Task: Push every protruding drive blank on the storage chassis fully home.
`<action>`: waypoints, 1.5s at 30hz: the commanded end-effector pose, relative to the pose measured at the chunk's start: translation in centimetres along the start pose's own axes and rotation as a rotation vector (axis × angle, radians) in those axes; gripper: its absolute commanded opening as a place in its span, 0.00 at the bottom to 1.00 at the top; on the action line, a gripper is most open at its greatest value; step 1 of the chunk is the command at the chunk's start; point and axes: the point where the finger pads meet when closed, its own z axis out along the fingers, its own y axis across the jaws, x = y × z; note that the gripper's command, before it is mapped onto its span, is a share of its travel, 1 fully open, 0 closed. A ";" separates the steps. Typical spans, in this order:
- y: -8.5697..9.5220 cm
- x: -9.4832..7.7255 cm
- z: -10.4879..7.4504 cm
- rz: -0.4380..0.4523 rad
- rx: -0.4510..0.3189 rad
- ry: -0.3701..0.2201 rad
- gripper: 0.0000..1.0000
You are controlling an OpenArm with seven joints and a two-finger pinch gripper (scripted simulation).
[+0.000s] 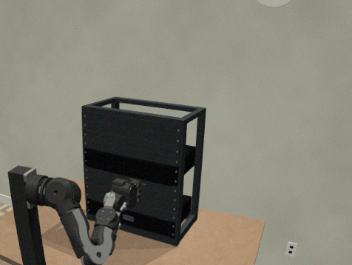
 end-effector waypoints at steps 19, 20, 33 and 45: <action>0.1 0.2 -2.7 -0.003 -0.006 0.016 0.00; 0.1 0.2 -2.7 -0.003 -0.006 0.016 0.00; 0.1 0.2 -2.7 -0.003 -0.006 0.016 0.00; 0.1 0.2 -2.7 -0.003 -0.006 0.016 0.00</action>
